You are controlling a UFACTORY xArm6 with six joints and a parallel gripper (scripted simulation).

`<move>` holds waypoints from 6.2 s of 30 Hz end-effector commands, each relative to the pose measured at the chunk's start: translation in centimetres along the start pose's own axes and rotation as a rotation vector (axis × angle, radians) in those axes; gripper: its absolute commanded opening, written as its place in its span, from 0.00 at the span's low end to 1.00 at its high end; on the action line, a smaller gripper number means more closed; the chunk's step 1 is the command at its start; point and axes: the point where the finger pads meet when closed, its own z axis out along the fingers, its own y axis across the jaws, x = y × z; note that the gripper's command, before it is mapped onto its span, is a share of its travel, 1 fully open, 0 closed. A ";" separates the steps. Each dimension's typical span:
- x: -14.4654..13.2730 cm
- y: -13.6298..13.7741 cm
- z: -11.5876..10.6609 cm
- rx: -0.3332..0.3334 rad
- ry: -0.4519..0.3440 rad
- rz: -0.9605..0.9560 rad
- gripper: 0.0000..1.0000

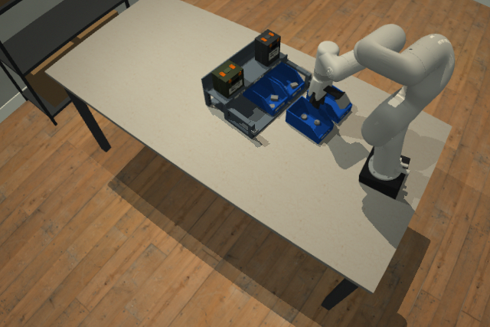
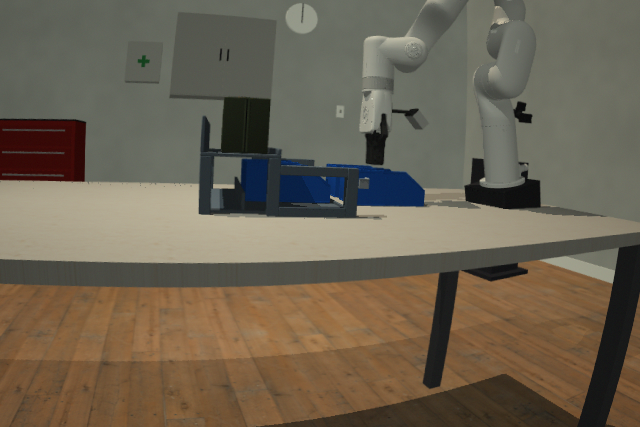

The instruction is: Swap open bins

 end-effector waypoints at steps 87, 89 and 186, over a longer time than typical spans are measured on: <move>-0.3 0.0 4.2 0.001 -0.003 0.000 0.26; -0.3 0.0 4.2 0.001 -0.003 0.000 0.26; 0.7 12.9 1.8 0.001 -0.003 0.001 0.00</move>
